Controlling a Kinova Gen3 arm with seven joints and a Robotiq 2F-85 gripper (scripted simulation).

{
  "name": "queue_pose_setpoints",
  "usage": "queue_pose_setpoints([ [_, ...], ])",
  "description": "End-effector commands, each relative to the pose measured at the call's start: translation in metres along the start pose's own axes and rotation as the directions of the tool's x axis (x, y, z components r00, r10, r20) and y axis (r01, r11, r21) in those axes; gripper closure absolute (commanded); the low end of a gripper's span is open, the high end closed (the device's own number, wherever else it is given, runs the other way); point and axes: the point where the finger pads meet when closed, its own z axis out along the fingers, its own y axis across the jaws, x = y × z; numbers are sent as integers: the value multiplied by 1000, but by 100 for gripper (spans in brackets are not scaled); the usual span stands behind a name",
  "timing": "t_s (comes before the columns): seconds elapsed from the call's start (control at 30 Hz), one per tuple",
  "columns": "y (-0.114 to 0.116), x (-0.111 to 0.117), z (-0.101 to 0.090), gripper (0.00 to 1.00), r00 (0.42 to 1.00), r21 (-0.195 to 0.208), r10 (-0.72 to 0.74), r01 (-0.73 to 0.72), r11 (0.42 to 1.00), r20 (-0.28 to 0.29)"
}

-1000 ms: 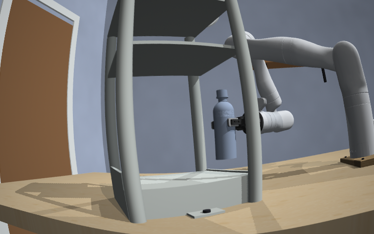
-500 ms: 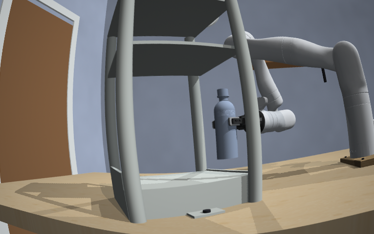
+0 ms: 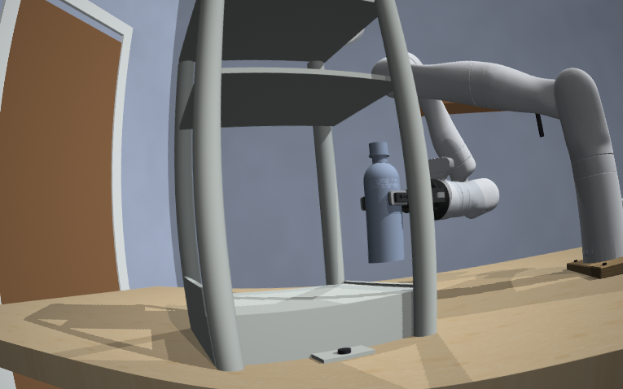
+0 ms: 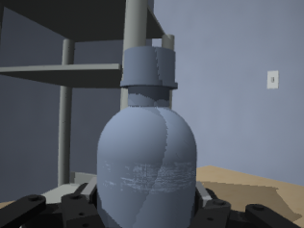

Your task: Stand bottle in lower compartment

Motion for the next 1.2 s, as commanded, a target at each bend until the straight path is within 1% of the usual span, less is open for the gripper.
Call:
queue_pose_setpoints([
  [0.0,-12,-4,3,100,1000,9,2,-2,1000,9],
  [0.4,-48,-4,13,100,1000,9,2,-2,1000,8],
  [0.47,-48,-4,13,100,1000,9,2,-2,1000,8],
  [0.97,-93,-3,25,100,1000,10,2,-2,1000,6],
  [1.03,-93,-3,25,100,1000,10,2,-2,1000,6],
  [1.07,-93,-5,25,100,1000,-1,3,-3,1000,11],
  [1.17,-101,-5,28,100,1000,-1,4,-4,1000,11],
])
